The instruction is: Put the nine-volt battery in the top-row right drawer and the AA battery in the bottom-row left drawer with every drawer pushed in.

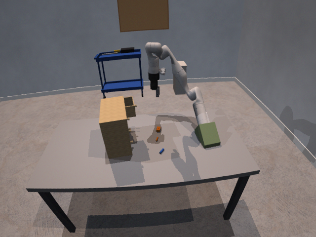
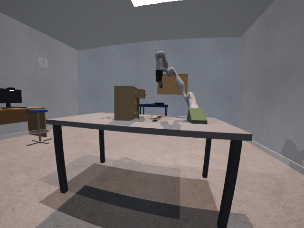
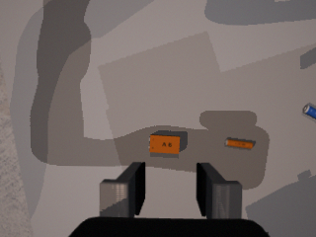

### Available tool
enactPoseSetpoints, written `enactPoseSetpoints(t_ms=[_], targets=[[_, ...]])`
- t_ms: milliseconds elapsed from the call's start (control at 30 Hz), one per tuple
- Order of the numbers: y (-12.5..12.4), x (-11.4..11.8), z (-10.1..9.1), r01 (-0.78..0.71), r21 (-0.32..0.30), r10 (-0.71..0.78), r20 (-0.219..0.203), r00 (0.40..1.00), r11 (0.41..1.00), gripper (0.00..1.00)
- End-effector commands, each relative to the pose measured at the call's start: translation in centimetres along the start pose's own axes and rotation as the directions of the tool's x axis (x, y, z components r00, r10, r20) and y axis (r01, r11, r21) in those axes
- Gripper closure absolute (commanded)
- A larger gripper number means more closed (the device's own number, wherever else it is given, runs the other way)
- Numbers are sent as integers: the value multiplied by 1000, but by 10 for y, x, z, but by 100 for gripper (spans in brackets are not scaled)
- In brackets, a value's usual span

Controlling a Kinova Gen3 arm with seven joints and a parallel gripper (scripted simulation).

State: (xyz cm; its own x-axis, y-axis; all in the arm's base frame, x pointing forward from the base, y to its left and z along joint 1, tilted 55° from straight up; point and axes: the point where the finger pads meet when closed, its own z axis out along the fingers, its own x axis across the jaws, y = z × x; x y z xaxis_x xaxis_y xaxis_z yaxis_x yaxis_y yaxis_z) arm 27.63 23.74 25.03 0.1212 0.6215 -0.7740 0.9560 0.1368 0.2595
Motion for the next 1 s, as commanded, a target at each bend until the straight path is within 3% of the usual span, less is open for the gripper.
enactPoseSetpoints(t_ms=[0, 300, 400, 633, 867, 967], targets=[[1, 1, 10, -54, -5, 54, 6, 999, 999, 33], [9, 10, 51, -326, -22, 327, 5, 945, 945, 33], [10, 11, 56, -358, -24, 358, 4, 934, 933, 33], [15, 15, 93, -575, -30, 575, -2, 818, 818, 33], [18, 14, 130, -757, -29, 758, -8, 653, 652, 33], [18, 14, 135, -779, -28, 780, -8, 626, 626, 33]])
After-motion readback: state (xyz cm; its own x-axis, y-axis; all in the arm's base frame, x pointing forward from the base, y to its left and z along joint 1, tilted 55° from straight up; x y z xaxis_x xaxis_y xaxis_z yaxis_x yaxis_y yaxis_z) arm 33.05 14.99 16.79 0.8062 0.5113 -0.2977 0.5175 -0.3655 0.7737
